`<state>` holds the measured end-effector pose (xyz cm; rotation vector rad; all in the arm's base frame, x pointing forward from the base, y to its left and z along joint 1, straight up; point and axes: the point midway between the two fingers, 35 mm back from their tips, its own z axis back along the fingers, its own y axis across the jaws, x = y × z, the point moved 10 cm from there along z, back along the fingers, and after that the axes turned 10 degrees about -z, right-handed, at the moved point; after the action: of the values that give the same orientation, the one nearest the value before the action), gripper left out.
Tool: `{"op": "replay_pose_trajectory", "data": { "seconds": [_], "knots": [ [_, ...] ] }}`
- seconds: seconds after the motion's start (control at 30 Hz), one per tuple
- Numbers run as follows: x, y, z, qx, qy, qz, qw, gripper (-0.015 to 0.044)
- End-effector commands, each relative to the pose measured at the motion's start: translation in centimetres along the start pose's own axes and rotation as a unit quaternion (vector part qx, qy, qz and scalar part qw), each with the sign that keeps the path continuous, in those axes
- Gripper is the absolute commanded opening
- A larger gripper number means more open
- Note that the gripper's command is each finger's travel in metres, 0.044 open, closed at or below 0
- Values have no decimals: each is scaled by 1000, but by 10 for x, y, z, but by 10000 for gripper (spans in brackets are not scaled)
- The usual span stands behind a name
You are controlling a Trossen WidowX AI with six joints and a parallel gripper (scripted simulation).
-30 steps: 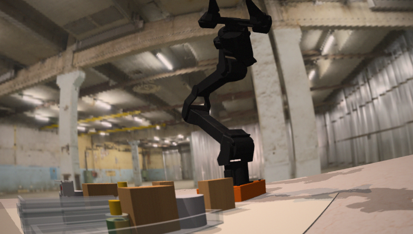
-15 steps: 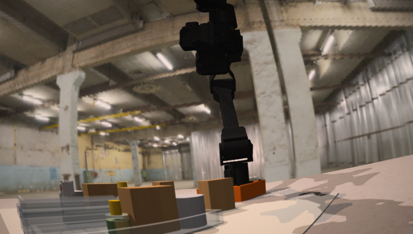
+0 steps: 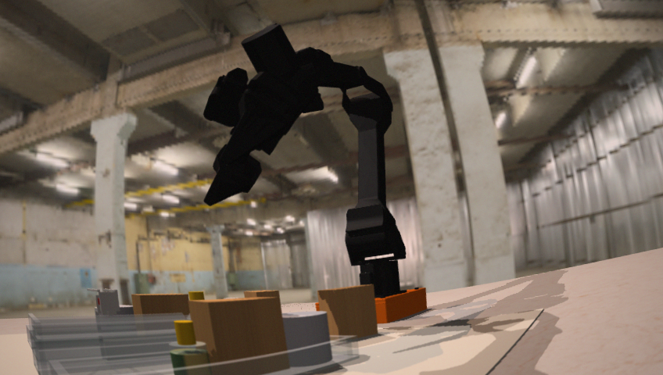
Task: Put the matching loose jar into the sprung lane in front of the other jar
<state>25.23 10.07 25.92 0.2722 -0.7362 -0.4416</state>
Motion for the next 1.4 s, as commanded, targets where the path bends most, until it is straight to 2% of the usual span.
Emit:
{"op": "replay_pose_trajectory", "data": {
  "seconds": [0.0,0.2,0.27,0.6,0.73,1.37],
  "knots": [
    [26,-48,-31,-108,139,140,974,440],
    [42,-101,-47,-130,313,222,914,440],
    [44,-111,-49,-124,342,230,902,440],
    [46,-114,-49,-123,345,231,901,440],
    [31,-124,-68,-123,345,231,901,440],
    [15,-136,-90,-123,345,231,901,440]
  ]
}}
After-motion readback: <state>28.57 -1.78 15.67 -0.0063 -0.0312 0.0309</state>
